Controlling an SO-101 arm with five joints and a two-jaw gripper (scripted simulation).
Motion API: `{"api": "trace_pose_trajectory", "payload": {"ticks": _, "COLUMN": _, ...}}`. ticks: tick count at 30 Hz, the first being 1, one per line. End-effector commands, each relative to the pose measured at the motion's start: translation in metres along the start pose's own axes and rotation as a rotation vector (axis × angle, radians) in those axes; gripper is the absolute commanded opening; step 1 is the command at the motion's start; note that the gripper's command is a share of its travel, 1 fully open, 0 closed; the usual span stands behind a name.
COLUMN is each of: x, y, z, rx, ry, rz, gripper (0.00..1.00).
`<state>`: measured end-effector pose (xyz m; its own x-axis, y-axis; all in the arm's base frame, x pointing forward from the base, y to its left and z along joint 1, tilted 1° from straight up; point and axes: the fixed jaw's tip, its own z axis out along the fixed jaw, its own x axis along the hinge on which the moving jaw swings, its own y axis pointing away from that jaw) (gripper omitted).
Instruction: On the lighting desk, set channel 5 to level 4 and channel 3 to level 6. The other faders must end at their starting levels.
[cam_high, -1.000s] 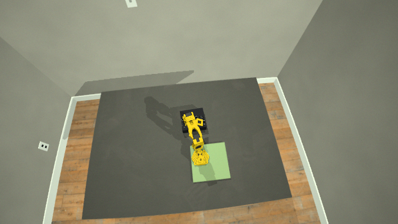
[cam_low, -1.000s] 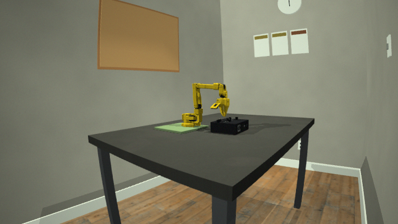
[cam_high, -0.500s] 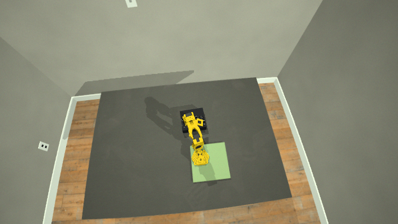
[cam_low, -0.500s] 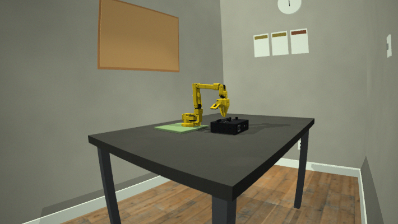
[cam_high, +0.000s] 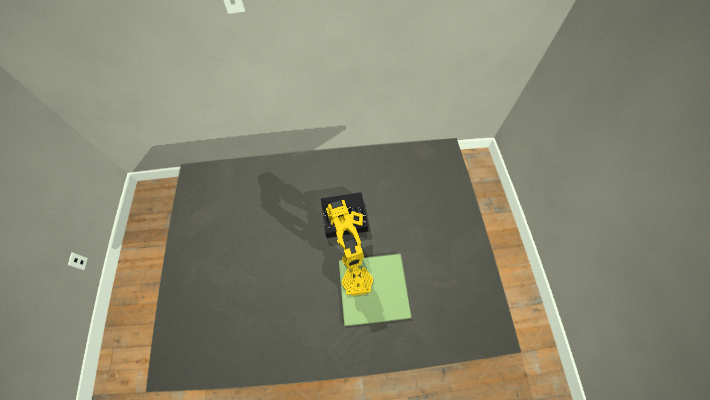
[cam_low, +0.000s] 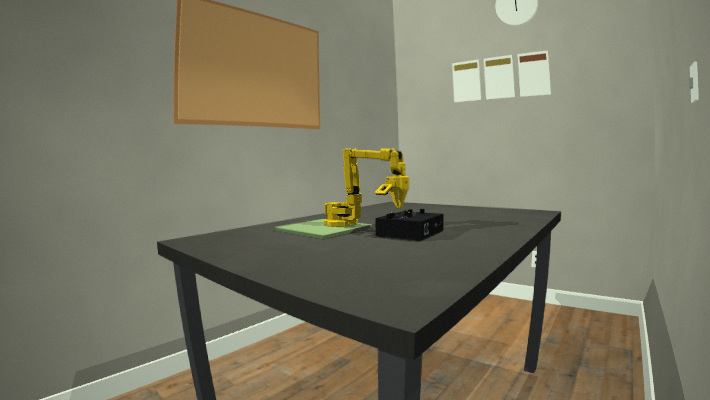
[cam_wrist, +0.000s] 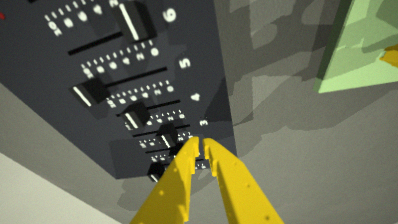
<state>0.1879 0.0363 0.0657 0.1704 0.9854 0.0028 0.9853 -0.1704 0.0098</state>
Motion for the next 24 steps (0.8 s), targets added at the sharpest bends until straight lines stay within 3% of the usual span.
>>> {"api": "trace_pose_trajectory", "payload": {"ticks": 1, "x": -0.0011, "y": 0.0012, "z": -0.0022, "rx": 0.005, "ry": -0.001, "rz": 0.0, "gripper": 0.0}}
{"api": "trace_pose_trajectory", "payload": {"ticks": 14, "x": -0.0012, "y": 0.0017, "z": -0.0028, "rx": 0.005, "ry": -0.001, "rz": 0.001, "gripper": 0.0}}
{"api": "trace_pose_trajectory", "payload": {"ticks": 24, "x": -0.001, "y": 0.0018, "z": 0.0047, "rx": 0.005, "ry": -0.001, "rz": 0.001, "gripper": 0.0}}
